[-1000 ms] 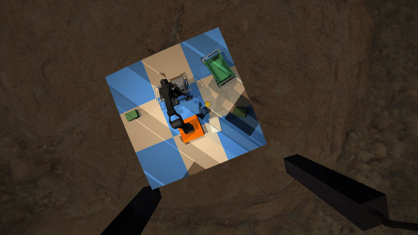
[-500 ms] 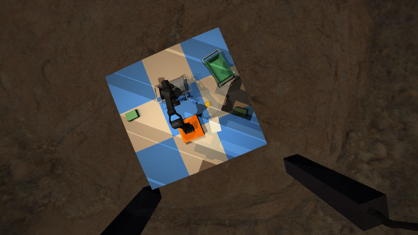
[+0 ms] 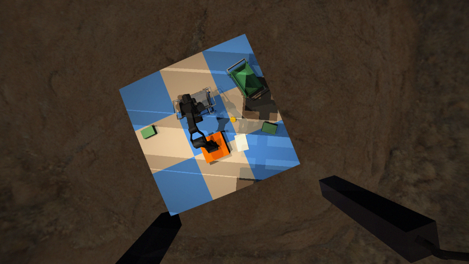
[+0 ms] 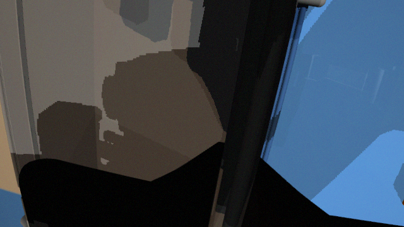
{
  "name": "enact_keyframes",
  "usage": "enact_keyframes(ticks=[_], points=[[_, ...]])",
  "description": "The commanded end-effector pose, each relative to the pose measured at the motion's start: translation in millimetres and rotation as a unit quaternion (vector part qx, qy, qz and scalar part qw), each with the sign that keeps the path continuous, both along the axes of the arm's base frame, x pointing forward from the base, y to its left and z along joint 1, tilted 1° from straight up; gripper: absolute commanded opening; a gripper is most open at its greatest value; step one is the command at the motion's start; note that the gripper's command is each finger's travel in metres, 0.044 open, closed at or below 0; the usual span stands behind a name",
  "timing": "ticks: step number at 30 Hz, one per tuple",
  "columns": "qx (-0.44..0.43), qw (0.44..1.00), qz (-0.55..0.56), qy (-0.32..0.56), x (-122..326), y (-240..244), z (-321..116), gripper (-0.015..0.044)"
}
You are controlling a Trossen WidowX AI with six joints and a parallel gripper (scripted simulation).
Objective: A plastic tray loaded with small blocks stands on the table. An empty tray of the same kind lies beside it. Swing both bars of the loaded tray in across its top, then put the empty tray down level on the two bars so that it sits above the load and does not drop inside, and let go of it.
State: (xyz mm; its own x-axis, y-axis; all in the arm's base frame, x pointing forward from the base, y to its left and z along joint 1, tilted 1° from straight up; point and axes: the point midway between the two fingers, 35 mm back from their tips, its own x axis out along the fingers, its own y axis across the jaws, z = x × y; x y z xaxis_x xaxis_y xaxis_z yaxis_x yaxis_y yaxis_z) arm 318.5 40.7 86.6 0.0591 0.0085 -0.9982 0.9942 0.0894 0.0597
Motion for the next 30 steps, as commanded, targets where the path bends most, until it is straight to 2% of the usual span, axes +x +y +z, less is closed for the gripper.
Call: enact_keyframes(ticks=[1,30], points=[[-0.001,1.0,-0.002,0.005,-5.3,-0.5,-3.9,0.0],[-0.001,1.0,-0.002,0.005,-13.1,-1.0,-19.1,0.0]])
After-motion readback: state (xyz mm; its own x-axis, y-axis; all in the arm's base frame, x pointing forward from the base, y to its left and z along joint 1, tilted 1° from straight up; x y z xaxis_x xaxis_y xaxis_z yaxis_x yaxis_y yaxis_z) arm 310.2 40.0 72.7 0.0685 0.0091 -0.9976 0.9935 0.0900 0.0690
